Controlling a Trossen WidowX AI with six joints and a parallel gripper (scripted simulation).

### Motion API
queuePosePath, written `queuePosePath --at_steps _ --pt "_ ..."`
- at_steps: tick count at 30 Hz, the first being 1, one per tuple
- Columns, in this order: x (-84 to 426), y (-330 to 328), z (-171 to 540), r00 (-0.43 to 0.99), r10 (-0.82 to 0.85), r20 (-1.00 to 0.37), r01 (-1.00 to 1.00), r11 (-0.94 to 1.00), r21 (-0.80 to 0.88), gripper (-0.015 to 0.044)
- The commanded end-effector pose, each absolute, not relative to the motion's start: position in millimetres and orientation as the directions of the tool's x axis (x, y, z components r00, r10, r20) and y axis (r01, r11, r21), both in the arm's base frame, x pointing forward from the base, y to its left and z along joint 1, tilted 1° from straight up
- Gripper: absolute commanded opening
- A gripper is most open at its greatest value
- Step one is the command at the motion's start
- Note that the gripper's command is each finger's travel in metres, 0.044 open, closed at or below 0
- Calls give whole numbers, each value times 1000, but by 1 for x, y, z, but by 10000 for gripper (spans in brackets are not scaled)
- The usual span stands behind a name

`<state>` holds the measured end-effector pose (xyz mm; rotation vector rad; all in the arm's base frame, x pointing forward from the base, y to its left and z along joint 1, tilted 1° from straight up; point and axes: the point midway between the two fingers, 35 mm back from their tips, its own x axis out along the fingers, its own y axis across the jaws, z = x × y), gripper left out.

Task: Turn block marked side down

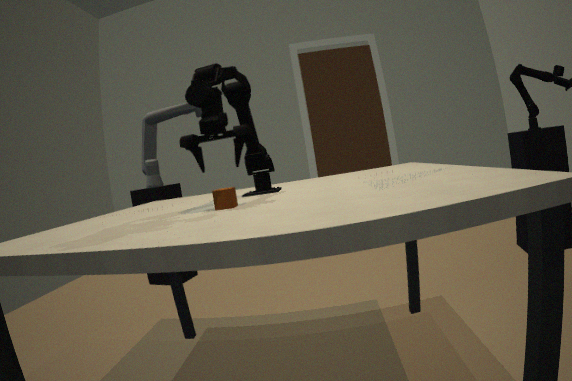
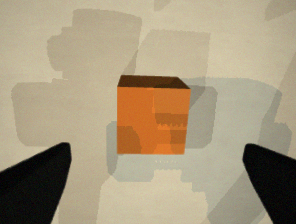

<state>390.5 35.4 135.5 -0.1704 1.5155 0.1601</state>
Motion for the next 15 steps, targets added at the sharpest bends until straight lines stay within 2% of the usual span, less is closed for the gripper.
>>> queuePosePath --at_steps 1,15 --pt "389 35 117 30 -7 -1000 -205 979 -13 440" --pt "390 35 95 30 -7 -1000 -205 979 -13 440"
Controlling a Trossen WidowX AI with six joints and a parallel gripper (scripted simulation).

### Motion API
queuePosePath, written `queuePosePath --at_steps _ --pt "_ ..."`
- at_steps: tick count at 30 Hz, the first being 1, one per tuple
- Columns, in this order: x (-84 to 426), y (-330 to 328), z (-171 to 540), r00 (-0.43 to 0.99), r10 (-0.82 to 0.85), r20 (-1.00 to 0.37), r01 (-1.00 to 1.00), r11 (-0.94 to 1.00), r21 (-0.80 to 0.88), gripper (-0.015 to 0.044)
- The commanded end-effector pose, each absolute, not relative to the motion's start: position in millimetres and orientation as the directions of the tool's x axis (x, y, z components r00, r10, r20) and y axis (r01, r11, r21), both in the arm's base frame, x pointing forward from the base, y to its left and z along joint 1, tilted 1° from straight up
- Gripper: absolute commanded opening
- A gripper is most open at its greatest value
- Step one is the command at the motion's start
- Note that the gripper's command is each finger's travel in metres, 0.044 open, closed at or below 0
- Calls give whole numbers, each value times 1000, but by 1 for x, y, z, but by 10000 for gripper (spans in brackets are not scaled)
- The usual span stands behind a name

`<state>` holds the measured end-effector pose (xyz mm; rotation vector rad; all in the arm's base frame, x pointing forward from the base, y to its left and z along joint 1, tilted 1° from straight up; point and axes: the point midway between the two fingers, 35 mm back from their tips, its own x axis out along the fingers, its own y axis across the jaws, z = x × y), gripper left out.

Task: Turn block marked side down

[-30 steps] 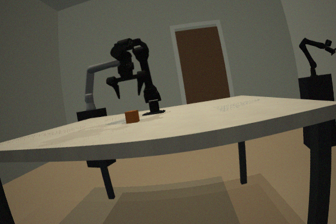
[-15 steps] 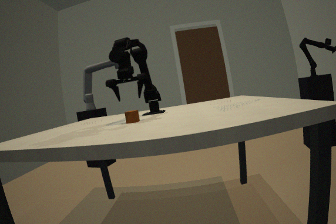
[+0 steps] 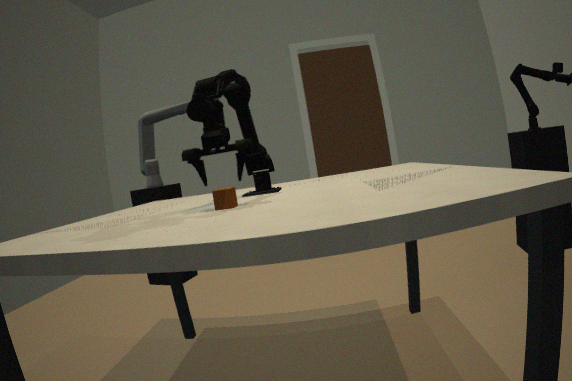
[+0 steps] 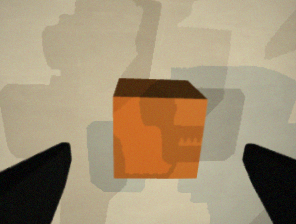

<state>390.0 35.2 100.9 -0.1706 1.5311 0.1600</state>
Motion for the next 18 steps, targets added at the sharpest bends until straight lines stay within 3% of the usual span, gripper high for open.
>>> queuePosePath --at_steps 1,18 --pt "390 34 93 30 -7 -1000 -205 979 -13 440" --pt "390 34 66 30 -7 -1000 -205 979 -13 440"
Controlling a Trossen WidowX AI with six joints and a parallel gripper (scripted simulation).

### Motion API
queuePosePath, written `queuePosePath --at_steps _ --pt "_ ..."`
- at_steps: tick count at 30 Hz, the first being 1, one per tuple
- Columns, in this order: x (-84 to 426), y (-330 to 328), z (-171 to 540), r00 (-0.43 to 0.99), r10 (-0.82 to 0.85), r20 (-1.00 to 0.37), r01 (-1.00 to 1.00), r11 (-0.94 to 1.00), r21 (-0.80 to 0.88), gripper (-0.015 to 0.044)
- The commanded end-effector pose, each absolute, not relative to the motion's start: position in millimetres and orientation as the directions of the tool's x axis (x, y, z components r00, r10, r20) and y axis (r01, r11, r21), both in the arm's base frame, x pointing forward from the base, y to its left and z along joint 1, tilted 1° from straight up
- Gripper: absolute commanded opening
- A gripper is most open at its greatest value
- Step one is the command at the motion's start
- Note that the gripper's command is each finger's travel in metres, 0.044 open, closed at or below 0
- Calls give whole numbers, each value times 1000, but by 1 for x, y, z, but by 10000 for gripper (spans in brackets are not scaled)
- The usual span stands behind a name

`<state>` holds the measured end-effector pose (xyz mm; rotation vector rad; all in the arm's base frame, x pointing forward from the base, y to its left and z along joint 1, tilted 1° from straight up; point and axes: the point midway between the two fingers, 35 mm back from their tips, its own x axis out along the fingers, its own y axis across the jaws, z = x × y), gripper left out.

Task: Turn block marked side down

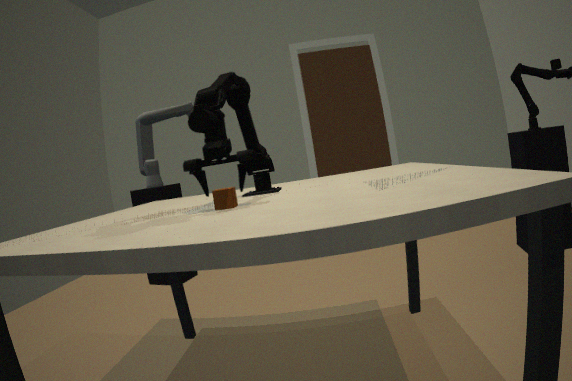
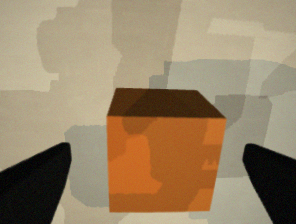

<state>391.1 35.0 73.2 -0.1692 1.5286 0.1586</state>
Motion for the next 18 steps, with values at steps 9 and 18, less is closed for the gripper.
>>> queuePosePath --at_steps 9,18 --pt "390 34 65 30 -7 -1000 -205 979 -13 256" --pt "390 34 65 30 -7 -1000 -205 979 -13 177"
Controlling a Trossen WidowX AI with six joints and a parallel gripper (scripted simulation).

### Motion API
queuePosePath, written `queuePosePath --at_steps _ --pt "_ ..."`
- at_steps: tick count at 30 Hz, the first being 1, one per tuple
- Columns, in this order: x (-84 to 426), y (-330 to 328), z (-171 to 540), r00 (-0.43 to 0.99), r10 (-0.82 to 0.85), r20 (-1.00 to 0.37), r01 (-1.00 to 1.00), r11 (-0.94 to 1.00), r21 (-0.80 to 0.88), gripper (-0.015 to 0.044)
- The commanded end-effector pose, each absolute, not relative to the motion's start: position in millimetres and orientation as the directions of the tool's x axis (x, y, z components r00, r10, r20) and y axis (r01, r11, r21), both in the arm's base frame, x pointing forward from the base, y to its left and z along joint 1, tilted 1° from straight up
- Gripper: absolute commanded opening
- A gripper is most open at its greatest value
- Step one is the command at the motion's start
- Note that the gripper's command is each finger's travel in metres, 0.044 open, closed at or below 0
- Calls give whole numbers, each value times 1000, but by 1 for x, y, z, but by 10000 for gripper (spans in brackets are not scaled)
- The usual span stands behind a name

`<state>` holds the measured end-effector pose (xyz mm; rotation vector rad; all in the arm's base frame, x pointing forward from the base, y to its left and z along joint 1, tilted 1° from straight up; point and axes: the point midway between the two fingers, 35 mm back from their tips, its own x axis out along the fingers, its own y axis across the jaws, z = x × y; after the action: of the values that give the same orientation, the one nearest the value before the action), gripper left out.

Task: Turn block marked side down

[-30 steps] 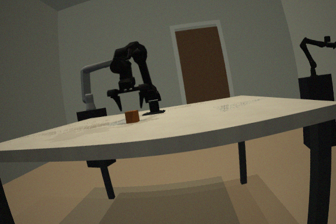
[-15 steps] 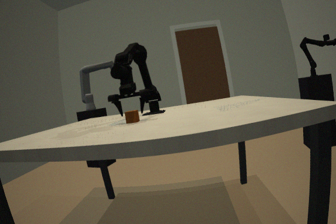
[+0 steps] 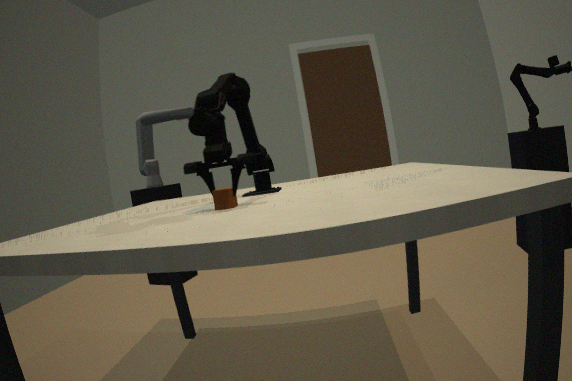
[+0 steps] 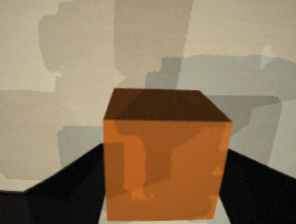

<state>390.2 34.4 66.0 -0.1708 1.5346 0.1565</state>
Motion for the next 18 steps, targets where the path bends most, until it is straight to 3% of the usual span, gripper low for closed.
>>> queuePosePath --at_steps 1,11,15,18 --pt "390 34 65 30 -7 -1000 -205 979 -13 170" --pt "390 34 65 30 -7 -1000 -205 979 -13 103" --pt "390 34 80 30 -7 -1000 -205 979 -13 0" --pt "389 34 94 30 -7 -1000 -205 979 -13 0"
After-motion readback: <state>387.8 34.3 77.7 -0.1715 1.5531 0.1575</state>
